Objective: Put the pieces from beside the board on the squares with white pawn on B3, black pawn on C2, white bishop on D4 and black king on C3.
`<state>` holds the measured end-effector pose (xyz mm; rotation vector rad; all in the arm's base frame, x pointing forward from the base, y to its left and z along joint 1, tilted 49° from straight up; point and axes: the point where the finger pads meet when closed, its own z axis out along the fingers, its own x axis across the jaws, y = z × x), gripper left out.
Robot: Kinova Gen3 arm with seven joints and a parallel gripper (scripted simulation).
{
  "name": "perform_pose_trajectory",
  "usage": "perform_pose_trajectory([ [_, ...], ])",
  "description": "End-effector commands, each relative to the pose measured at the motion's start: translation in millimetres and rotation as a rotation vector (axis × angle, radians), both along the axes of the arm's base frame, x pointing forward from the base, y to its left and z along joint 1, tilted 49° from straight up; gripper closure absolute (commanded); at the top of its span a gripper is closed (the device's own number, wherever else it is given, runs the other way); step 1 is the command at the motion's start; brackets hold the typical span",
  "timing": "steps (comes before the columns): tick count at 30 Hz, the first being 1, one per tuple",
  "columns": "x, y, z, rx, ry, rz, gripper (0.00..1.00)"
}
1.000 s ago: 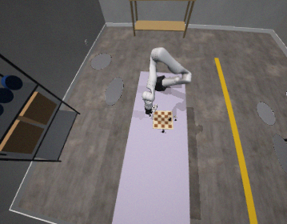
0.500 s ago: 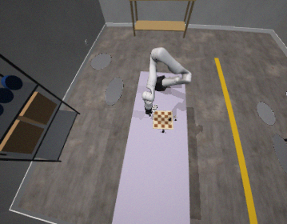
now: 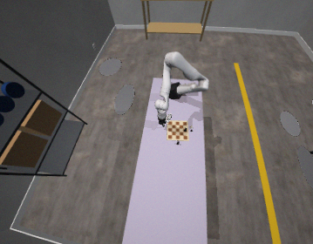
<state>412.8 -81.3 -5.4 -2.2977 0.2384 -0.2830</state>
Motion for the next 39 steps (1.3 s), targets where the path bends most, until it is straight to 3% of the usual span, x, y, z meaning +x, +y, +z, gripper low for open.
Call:
perform_pose_trajectory([
  [1,0.2,-1,0.3,-0.001,-0.001,-0.001,0.32],
  [23,0.6,0,-0.5,-0.001,-0.001,-0.001,0.32],
  [39,7.0,16,-15.9,-0.001,-0.001,-0.001,0.32],
])
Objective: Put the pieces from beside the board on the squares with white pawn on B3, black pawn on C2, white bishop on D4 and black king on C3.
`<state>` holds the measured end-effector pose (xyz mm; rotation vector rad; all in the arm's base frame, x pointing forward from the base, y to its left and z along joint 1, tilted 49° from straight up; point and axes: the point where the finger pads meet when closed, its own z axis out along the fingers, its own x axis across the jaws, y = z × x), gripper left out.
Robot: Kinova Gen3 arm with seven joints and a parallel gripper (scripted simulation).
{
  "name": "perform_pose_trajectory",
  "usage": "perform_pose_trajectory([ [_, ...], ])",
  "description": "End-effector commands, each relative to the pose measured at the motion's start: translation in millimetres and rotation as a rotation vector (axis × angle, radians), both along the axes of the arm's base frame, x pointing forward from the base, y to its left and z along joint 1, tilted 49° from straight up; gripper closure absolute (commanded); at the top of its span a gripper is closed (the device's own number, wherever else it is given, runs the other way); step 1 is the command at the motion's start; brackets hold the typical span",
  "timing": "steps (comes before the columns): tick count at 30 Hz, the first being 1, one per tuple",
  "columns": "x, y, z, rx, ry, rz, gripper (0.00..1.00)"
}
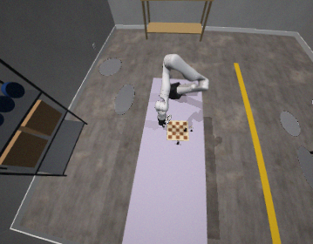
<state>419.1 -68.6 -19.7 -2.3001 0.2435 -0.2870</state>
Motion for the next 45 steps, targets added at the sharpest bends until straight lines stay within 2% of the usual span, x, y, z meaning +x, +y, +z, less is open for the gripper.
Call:
perform_pose_trajectory([
  [1,1.2,4.6,-2.7,0.002,0.0,0.004,0.32],
  [45,3.2,9.5,-7.4,0.002,0.0,0.004,0.32],
])
